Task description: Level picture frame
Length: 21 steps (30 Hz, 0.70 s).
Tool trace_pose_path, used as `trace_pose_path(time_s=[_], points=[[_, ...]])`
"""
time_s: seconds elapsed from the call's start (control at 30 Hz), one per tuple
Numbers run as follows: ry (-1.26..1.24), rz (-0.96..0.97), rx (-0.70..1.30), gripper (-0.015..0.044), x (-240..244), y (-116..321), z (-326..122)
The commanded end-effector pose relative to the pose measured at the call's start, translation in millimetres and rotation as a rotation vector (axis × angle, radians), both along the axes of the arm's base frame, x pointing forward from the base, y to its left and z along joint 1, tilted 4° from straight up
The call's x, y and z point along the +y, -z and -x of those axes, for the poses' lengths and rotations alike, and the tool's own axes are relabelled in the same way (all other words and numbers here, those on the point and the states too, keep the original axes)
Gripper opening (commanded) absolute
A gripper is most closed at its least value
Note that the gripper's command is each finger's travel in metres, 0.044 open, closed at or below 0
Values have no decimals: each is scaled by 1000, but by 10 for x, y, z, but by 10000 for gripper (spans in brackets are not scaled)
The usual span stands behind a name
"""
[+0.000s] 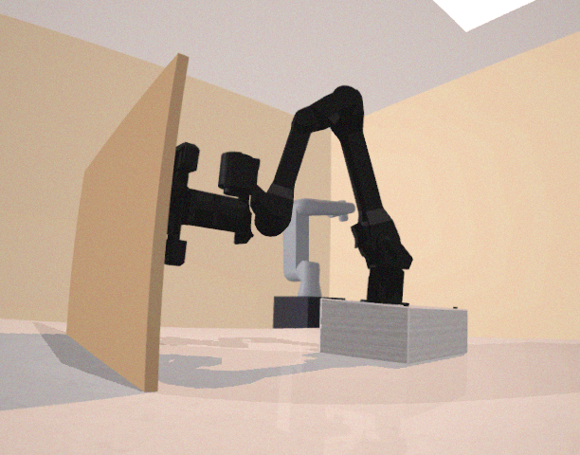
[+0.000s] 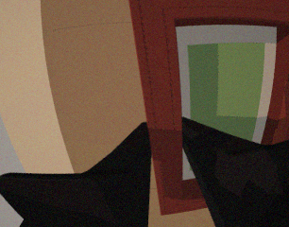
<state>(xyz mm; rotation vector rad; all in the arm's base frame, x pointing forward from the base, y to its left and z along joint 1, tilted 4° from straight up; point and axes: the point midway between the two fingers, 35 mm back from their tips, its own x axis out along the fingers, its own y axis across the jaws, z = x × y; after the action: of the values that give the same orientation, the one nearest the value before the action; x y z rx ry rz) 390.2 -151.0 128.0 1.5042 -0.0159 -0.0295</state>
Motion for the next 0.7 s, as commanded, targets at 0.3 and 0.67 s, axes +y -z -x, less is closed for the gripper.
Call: trace_pose_path(time_s=[0.3, 0.67], points=[[-1, -74, -3, 0, -2, 7, 0], [-1, -137, -4, 0, -4, 14, 0]])
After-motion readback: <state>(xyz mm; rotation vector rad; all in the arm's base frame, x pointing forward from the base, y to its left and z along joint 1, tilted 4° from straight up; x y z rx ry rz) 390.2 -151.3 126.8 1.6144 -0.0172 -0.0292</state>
